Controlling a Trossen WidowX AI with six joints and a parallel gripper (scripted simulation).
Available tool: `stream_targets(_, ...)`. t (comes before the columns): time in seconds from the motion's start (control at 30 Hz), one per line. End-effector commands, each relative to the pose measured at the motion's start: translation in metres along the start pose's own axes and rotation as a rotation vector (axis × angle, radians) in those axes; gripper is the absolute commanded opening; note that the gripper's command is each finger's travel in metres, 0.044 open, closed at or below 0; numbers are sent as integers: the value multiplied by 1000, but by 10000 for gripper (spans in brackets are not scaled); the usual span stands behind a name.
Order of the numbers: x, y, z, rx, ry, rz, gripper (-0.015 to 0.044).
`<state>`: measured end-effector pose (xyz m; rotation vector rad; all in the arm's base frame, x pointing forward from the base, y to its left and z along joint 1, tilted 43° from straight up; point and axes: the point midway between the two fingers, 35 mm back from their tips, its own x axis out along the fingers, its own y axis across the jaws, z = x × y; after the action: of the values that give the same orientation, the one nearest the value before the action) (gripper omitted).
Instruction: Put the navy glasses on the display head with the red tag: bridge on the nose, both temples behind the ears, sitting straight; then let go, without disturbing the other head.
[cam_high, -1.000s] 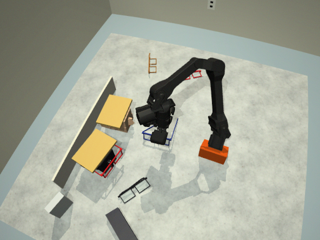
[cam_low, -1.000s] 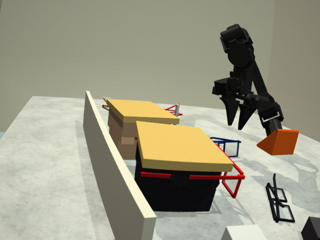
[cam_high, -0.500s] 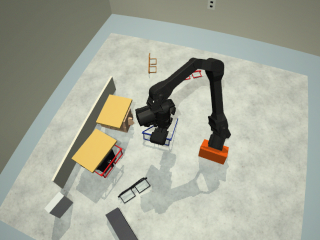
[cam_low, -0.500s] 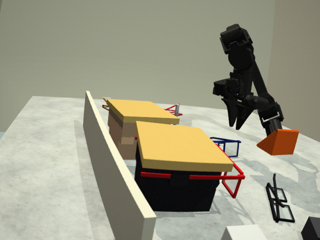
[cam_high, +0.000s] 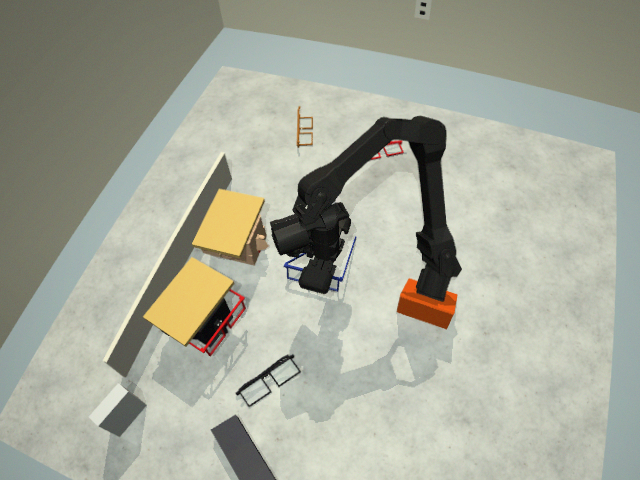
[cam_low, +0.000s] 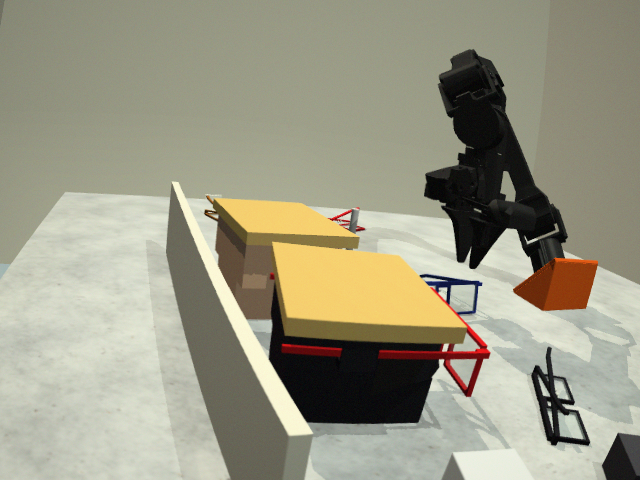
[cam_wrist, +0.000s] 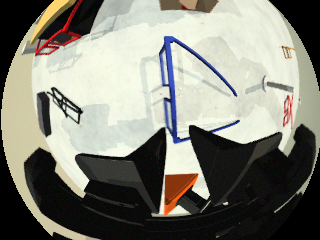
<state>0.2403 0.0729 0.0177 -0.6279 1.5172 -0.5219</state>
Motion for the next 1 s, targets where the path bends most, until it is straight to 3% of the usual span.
stream_targets(0.0, 8, 0, 0, -5, -2, -6, 120)
stream_targets(0.97, 48, 3, -2, -5, -2, -8, 120)
